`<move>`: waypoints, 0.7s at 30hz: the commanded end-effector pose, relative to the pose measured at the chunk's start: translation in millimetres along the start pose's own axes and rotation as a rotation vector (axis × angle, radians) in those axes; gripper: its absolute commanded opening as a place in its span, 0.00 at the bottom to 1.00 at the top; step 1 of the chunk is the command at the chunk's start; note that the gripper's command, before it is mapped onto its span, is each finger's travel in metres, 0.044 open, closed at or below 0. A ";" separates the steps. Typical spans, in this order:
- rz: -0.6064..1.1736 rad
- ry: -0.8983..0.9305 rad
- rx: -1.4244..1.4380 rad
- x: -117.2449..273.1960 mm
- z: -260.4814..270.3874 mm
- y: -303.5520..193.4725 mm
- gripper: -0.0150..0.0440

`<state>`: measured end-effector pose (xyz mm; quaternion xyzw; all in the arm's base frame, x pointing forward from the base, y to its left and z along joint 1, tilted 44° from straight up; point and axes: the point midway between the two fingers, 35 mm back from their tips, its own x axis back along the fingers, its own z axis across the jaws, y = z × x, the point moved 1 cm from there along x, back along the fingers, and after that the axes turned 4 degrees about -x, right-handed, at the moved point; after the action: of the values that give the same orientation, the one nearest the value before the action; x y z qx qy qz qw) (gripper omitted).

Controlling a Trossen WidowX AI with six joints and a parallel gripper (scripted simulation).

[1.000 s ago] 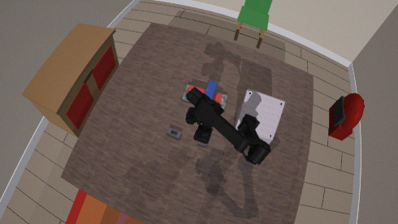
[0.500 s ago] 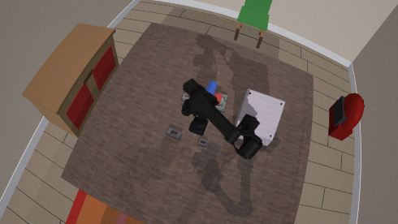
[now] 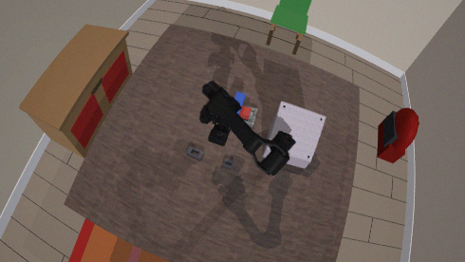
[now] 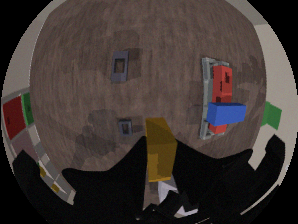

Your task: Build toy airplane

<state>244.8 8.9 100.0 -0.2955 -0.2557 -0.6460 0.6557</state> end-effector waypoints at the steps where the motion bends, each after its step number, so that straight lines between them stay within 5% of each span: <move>1: -0.003 -0.008 0.012 0.8 -7.1 8.1 0.25; 21: 0.005 -0.021 0.023 -5.5 -53.4 42.3 0.25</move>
<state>279.0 -21.4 60.8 -0.2962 -0.2641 -0.6390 0.6589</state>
